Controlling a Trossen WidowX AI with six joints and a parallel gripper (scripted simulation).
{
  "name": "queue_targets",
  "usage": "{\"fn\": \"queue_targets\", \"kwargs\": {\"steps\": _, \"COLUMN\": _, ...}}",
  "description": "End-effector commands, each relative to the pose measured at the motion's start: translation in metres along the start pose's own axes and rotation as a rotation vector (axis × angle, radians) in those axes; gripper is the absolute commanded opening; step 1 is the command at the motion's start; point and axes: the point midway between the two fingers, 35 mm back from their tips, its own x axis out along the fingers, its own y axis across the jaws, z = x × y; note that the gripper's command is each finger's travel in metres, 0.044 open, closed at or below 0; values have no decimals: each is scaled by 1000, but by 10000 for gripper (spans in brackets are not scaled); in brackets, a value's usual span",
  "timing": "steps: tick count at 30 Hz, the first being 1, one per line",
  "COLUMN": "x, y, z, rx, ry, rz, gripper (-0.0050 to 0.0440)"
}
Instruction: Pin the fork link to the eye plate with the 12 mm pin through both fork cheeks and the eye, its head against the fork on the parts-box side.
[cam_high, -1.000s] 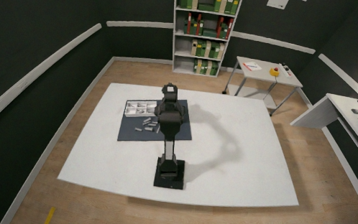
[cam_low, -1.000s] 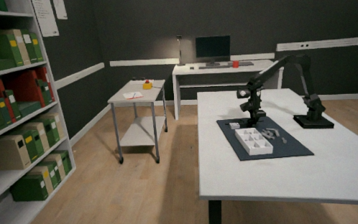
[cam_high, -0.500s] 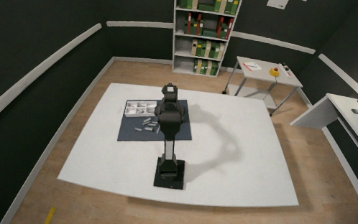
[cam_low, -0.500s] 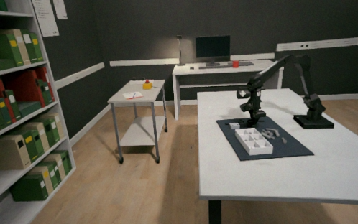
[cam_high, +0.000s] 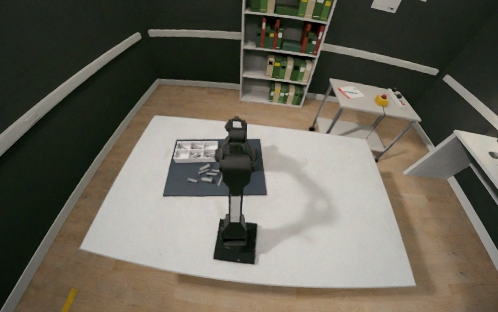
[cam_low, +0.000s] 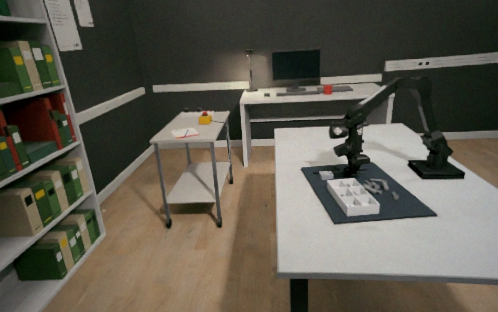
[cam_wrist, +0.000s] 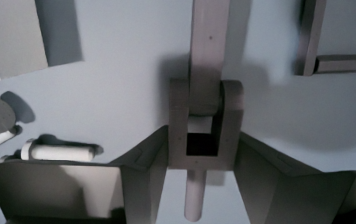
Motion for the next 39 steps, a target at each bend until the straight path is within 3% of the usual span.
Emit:
{"fn": "queue_targets", "kwargs": {"steps": 1, "x": 0, "y": 1, "z": 0, "rx": -1, "ry": -4, "rz": 3, "gripper": -50}}
{"fn": "queue_targets", "kwargs": {"steps": 39, "x": 10, "y": 1, "z": 1, "rx": -2, "ry": -9, "rz": 3, "gripper": -50}}
